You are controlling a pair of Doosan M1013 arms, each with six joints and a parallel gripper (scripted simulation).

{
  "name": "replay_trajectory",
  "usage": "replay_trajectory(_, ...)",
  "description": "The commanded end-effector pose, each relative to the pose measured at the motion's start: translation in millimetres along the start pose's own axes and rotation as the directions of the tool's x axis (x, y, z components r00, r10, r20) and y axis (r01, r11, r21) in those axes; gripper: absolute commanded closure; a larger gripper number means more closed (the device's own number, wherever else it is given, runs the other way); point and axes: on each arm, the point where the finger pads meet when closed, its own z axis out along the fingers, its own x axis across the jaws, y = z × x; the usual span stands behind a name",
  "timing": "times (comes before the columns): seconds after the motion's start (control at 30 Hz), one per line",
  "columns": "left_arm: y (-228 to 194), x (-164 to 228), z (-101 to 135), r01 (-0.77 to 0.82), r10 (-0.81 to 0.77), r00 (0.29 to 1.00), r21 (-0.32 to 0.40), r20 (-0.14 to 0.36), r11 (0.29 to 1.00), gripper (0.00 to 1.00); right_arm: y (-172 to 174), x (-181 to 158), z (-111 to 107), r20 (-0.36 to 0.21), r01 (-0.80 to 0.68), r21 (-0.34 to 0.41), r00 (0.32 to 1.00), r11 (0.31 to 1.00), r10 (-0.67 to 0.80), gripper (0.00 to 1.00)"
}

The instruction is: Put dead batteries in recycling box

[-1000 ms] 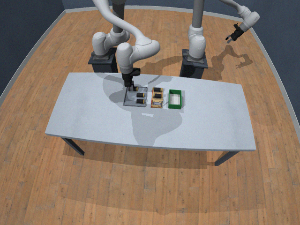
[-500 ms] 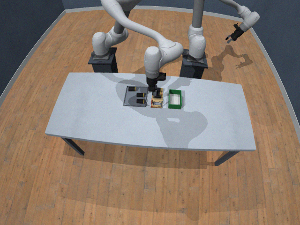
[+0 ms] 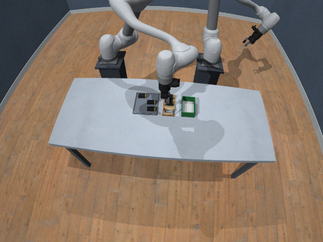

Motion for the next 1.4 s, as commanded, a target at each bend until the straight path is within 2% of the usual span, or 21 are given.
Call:
replay_trajectory(0.0, 0, 0, -1, 0.0, 0.0, 1.0, -0.001, -0.001, 1.0, 0.0, -1, 0, -2, -0.002, -0.001, 0.002, 1.0, 1.0, 0.001, 0.43)
replay_trajectory(0.37, 0, 0, -1, 0.0, 0.0, 1.0, -0.001, -0.001, 1.0, 0.0, -1, 0, -2, -0.002, -0.001, 0.002, 1.0, 1.0, 0.001, 0.43)
replay_trajectory(0.53, 0, 0, -1, 0.0, 0.0, 1.0, -0.001, -0.001, 1.0, 0.0, -1, 0, 26, -0.002, 0.0, 0.002, 1.0, 1.0, 0.0, 0.43)
replay_trajectory(0.67, 0, 0, -1, 0.0, 0.0, 1.0, -0.001, -0.001, 1.0, 0.0, -1, 0, 33, -0.002, 0.0, 0.002, 1.0, 1.0, 0.0, 0.43)
replay_trajectory(1.37, 0, 0, -1, 0.0, 0.0, 1.0, -0.001, -0.001, 1.0, 0.0, -1, 0, 33, -0.002, 0.0, 0.002, 1.0, 1.0, 0.0, 0.43)
